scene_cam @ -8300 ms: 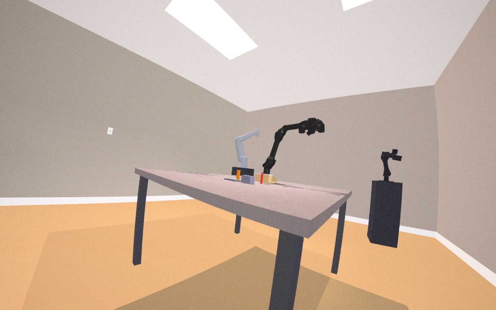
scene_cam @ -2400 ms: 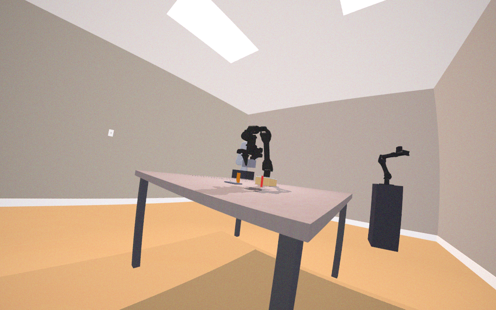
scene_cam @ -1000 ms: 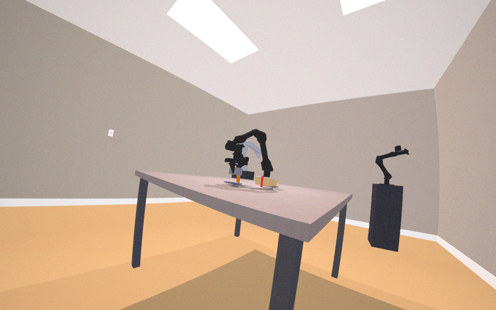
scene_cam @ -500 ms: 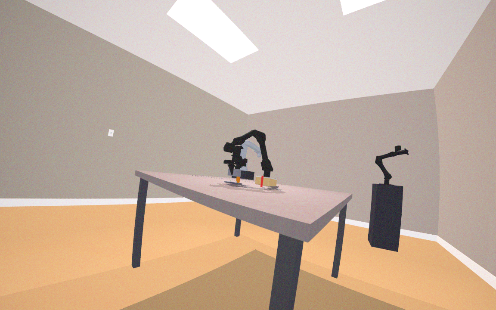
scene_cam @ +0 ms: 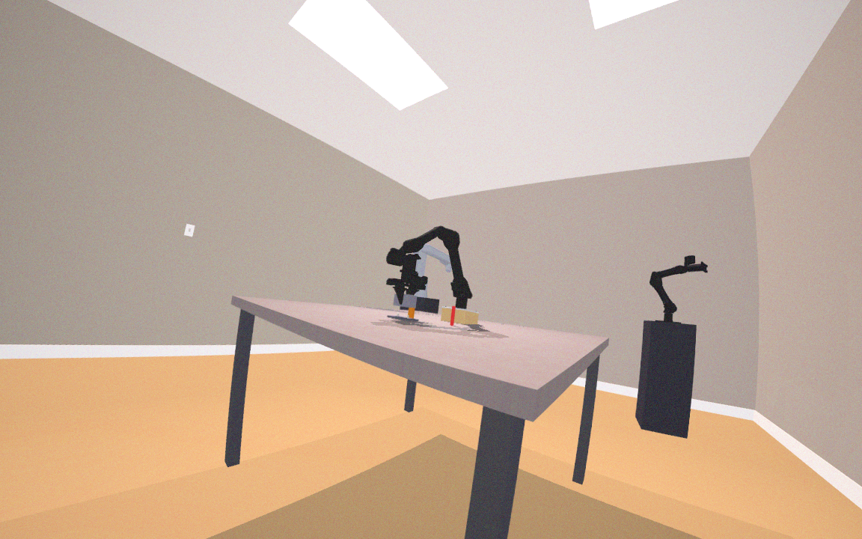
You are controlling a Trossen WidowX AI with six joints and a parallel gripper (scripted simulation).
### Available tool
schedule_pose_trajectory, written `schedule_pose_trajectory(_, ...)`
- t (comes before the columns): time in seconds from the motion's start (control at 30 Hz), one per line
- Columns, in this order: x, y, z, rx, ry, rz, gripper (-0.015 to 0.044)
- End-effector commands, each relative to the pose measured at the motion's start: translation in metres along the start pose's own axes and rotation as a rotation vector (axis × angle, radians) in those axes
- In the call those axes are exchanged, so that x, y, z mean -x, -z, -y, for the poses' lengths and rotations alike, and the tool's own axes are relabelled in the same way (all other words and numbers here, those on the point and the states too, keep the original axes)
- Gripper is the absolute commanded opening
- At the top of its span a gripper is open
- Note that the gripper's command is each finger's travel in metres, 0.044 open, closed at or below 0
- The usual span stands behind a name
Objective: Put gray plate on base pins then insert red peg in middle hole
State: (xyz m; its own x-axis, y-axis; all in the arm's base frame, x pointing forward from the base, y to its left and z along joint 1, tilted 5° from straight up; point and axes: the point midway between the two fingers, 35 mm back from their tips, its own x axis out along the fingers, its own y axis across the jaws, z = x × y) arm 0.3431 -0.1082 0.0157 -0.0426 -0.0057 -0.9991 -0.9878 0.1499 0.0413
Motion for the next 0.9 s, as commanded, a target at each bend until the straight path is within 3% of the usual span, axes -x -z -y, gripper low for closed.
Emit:
schedule_pose_trajectory(0.0, -0.001, 0.001, 0.0, 0.004, -0.001, -0.004, 0.0)
schedule_pose_trajectory(0.87, -0.029, 0.002, 0.0, 0.004, -0.001, -0.004, 0.0)
